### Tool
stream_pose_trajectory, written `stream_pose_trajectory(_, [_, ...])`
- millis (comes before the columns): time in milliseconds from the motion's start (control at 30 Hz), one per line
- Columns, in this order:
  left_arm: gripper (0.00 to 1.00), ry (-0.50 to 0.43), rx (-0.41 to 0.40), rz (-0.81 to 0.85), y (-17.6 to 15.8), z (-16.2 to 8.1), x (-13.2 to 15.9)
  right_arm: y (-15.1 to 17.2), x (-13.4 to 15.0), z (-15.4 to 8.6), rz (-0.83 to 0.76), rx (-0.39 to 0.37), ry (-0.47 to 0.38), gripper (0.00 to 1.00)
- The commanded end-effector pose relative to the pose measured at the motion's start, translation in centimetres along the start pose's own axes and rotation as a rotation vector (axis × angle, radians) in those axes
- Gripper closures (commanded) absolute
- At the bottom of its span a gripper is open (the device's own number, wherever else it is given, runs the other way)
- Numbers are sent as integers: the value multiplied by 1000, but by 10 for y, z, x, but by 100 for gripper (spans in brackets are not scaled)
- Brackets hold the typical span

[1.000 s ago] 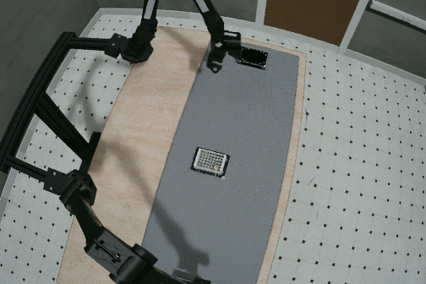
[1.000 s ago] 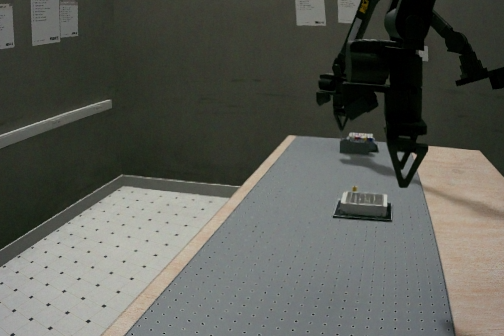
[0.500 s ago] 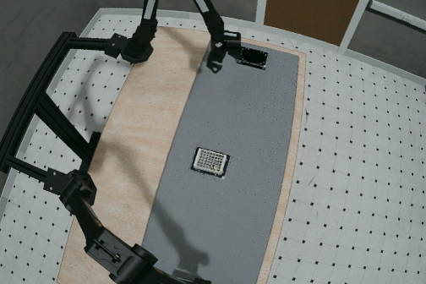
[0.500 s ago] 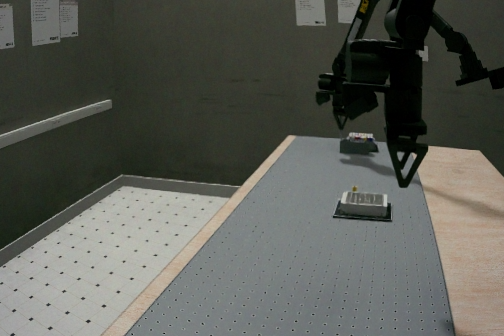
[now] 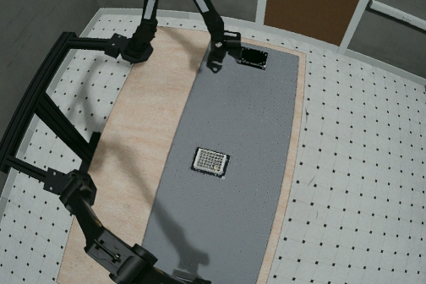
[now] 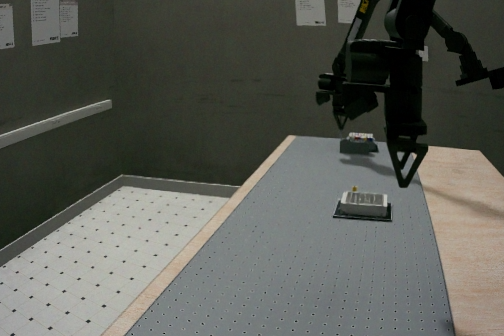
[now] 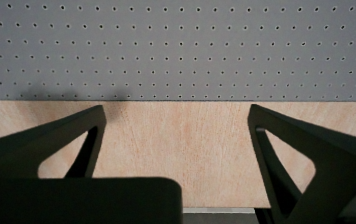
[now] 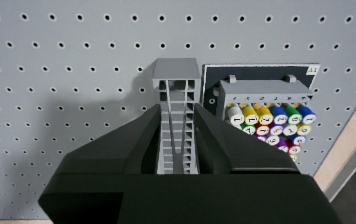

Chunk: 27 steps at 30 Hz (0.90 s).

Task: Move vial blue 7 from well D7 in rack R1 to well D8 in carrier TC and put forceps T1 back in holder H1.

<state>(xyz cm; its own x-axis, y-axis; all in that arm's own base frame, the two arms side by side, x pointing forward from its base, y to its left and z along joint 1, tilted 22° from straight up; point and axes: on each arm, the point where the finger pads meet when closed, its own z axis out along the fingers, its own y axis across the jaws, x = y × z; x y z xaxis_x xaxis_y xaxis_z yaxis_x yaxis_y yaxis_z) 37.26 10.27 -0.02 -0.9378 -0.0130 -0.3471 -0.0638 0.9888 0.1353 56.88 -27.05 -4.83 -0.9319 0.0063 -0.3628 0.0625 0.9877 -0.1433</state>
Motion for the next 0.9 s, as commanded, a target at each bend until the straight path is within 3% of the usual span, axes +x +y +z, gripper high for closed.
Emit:
stream_pose_trajectory(0, [0,-16,-3,8,1,-2,-8,7,-4,14,-2,-5,8,76])
stream_pose_trajectory(500, [0,-16,-3,8,1,-2,-8,6,-4,14,-2,-5,7,76])
stream_pose_trajectory(867, [0,-16,-3,8,1,-2,-8,6,-4,14,-2,-5,7,87])
